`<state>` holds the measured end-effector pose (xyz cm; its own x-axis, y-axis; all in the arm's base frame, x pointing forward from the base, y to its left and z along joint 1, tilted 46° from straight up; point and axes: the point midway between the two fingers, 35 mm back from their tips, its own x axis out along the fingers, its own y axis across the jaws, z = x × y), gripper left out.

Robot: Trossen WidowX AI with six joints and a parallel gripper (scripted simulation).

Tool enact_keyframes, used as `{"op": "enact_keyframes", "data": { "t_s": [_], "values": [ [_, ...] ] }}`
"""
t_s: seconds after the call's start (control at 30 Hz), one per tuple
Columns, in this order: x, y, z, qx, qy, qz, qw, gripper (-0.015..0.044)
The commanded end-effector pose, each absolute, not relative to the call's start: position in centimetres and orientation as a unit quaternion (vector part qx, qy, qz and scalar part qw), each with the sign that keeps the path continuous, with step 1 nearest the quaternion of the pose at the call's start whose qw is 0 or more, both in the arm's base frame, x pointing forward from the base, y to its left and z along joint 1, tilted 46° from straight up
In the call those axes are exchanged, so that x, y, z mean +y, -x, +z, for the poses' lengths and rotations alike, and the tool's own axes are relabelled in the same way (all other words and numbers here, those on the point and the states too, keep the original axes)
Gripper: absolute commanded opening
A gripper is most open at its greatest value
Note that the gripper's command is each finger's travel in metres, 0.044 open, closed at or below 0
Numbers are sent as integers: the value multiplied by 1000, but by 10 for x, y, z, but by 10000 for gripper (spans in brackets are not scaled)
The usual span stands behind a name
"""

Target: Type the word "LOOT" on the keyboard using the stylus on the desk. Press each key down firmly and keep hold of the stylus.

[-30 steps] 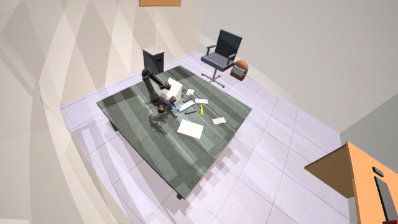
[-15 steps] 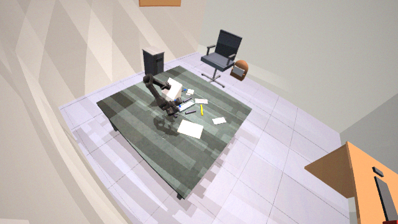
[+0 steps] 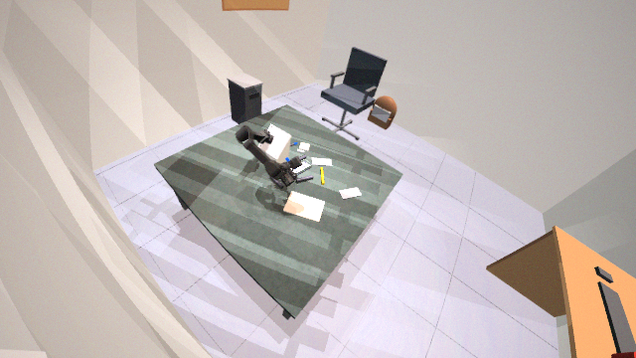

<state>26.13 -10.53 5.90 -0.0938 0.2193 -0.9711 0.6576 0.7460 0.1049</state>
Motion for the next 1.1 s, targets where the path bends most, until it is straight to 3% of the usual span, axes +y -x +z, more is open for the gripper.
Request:
{"op": "enact_keyframes", "data": {
  "t_s": [0.0, 1.07],
  "values": [
    [-100, -267, 51, 732, -309, -199, 574, 0],
    [-19, -307, -21, 789, -275, -419, 355, 0]
  ]
}}
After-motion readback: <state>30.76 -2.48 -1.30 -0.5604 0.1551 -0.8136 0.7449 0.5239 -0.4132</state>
